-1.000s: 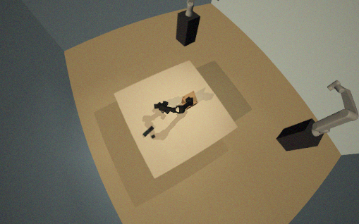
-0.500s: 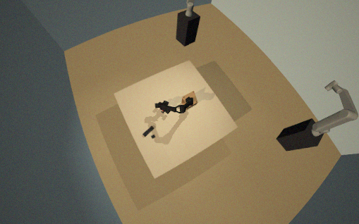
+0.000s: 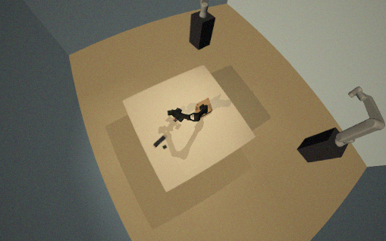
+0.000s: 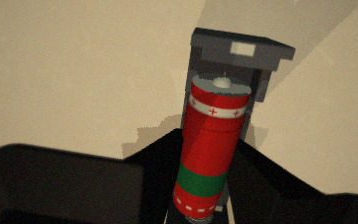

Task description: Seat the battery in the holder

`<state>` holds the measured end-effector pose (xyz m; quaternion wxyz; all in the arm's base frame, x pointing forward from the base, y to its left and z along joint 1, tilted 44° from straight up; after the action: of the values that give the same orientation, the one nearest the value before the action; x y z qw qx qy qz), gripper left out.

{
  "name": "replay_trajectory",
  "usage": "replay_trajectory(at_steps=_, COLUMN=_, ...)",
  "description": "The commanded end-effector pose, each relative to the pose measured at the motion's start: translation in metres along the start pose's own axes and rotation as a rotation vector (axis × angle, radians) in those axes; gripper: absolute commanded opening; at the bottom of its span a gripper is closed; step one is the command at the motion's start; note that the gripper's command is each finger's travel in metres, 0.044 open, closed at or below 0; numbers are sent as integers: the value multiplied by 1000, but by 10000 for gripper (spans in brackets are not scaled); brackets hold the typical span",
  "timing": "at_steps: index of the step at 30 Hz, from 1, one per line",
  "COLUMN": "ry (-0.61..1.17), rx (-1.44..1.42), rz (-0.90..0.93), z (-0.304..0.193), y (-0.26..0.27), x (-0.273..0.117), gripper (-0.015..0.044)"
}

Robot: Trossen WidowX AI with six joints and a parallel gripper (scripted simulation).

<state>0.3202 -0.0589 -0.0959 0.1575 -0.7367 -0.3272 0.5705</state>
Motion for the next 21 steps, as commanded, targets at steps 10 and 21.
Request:
replay_trajectory(at_steps=10, ry=72, rx=-7, rz=3, z=1, y=-2, x=3, gripper=77)
replay_trajectory(at_steps=21, ry=129, rx=-8, rz=13, z=3, y=-3, x=3, gripper=77)
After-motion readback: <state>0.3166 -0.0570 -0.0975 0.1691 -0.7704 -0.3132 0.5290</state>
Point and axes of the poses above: the point midway between the two fingers, 35 mm back from their tips, its own x axis out along the fingers, its own y axis across the jaws, z = x × y, the point moved 1 cm from there along -x, back along the fingers, and after that the axes turned 4 degrees about -x, right-handed, at the moved point
